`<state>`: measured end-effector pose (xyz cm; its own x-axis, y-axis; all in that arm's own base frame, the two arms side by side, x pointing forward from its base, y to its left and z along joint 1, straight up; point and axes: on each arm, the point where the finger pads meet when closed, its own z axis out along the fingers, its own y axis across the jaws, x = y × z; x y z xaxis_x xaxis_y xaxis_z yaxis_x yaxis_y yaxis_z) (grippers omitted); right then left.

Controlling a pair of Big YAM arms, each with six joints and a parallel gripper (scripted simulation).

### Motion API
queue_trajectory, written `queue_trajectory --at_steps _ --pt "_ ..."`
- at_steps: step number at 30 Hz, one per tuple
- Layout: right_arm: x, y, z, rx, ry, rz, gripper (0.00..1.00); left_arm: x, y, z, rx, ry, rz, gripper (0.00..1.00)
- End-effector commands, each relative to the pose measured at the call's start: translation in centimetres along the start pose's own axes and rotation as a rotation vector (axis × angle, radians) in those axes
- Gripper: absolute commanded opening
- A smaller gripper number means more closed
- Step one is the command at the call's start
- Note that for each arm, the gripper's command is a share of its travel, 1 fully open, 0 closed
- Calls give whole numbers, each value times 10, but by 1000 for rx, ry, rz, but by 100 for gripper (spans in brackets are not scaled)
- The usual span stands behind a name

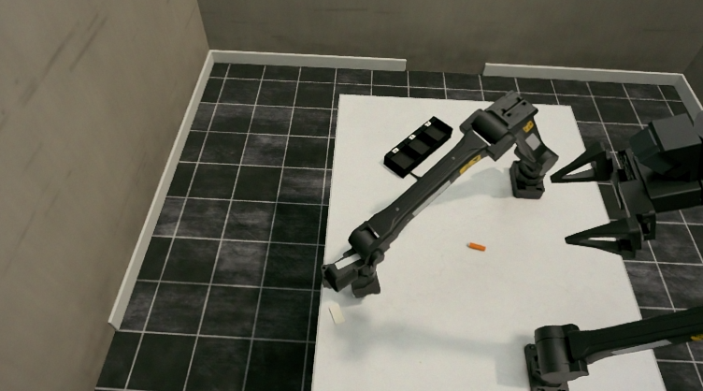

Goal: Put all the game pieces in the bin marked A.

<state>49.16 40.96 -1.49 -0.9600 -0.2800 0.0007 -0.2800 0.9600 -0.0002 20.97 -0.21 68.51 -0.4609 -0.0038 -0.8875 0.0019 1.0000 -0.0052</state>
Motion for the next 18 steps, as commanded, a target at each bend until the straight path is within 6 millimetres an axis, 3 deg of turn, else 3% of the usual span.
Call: queue_trajectory --at_steps 1,10,12,18 --pt "-13 6 -15 -15 -36 0 20 -6 2 -16 -4 -30 4 100" --pt "-13 6 -15 -15 -36 0 20 -6 2 -16 -4 -30 4 100" --pt "-22 13 -48 -32 -73 -2 20 -6 2 -16 -4 -30 4 100" --pt "-21 12 -68 -32 -74 -2 20 -6 2 -16 -4 -30 4 100"
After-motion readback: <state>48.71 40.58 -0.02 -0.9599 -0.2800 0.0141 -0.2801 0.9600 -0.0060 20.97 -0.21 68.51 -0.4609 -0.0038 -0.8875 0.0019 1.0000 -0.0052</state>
